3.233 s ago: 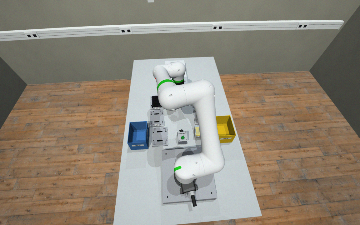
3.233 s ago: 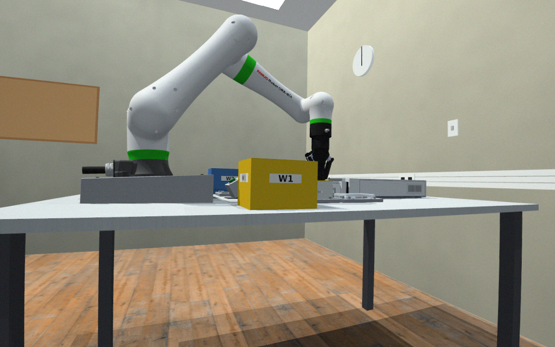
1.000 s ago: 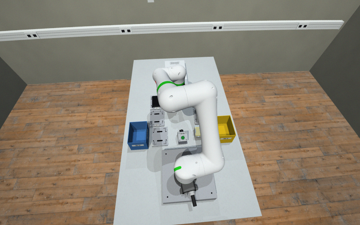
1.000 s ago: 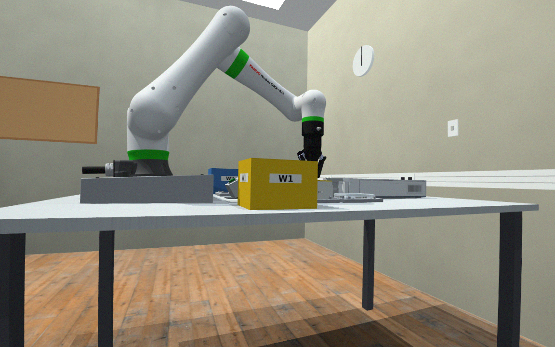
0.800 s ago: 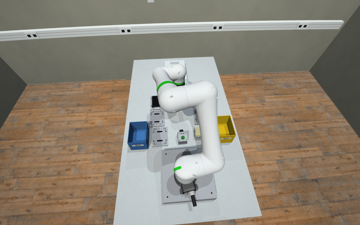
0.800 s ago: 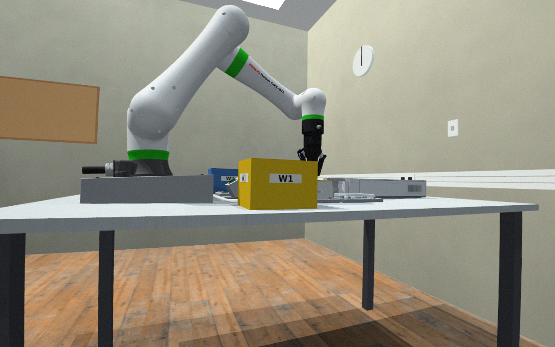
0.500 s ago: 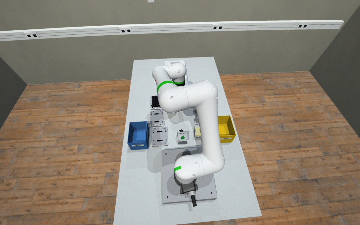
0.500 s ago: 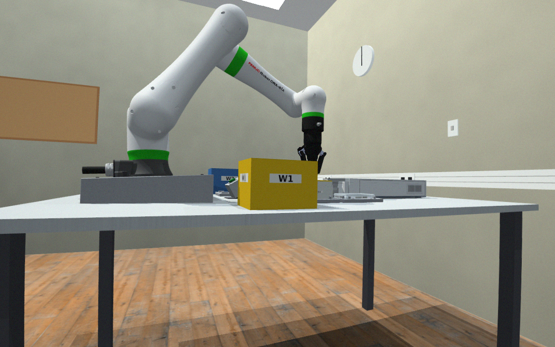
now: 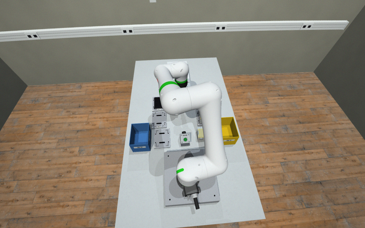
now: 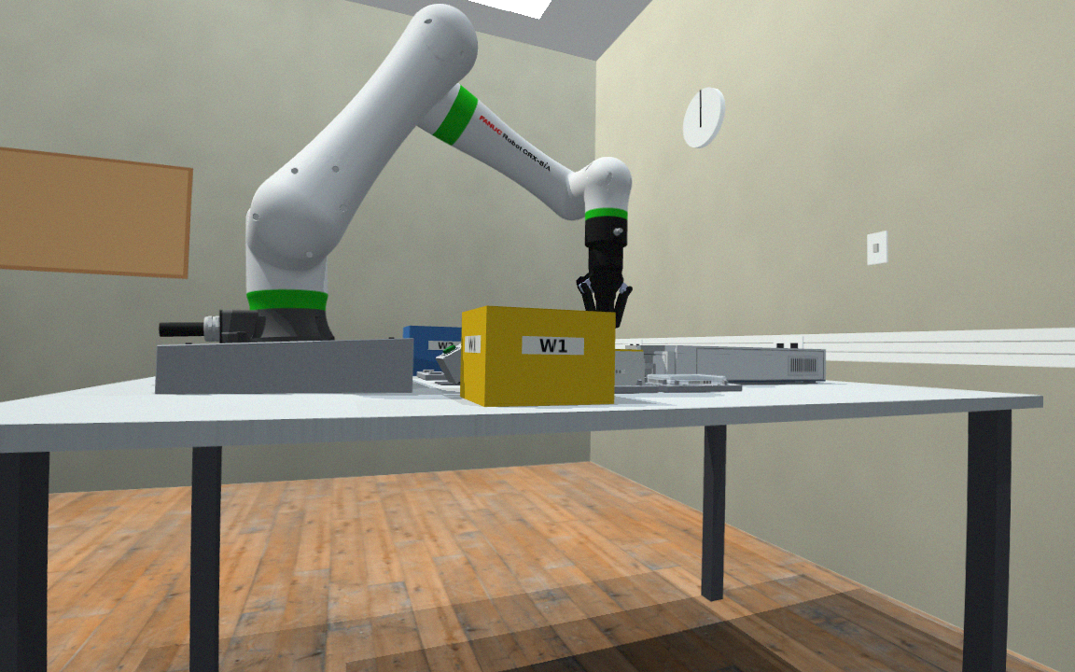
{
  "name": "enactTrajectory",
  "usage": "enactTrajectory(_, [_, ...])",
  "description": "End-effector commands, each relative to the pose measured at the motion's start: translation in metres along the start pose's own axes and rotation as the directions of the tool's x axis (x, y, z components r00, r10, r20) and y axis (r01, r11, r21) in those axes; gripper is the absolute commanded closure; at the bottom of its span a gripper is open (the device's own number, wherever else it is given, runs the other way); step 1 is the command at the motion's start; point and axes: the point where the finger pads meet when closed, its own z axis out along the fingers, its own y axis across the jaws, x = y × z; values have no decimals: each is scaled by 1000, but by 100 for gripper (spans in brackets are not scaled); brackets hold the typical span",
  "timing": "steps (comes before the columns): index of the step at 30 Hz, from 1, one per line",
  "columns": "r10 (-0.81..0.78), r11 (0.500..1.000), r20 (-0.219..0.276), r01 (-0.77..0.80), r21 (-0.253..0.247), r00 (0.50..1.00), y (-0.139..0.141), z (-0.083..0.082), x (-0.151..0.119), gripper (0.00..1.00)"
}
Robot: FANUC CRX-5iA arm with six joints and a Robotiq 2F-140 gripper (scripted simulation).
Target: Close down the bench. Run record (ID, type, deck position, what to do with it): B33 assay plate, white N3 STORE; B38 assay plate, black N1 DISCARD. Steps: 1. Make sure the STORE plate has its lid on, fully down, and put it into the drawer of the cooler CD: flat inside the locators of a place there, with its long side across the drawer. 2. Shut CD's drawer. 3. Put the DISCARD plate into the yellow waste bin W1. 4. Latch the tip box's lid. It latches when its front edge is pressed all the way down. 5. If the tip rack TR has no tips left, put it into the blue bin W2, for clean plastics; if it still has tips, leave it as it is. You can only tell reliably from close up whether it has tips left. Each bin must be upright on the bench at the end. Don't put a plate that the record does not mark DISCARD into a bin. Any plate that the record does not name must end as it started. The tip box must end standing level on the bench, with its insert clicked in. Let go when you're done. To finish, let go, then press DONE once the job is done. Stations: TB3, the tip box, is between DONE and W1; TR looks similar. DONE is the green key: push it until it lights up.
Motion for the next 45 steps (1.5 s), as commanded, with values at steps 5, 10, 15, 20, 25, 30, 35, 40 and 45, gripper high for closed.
enactTrajectory(5, [0,1000,0,0,-2,1000,1,-10,0,90])
enactTrajectory(10, [0,1000,0,0,-2,1000,1,-16,0,90])
enactTrajectory(15, [0,1000,0,0,-2,1000,1,-23,0,90])
enactTrajectory(20, [0,1000,0,0,-2,1000,1,-27,0,90])
enactTrajectory(25, [0,1000,0,0,-2,1000,1,-34,0,90])
enactTrajectory(30, [0,1000,0,0,-2,1000,1,-40,0,90])
enactTrajectory(35, [0,1000,0,0,-2,1000,1,-44,0,90])
enactTrajectory(40, [0,1000,0,0,-2,1000,1,-51,0,90])
enactTrajectory(45, [0,1000,0,0,-2,1000,1,-58,0,90])
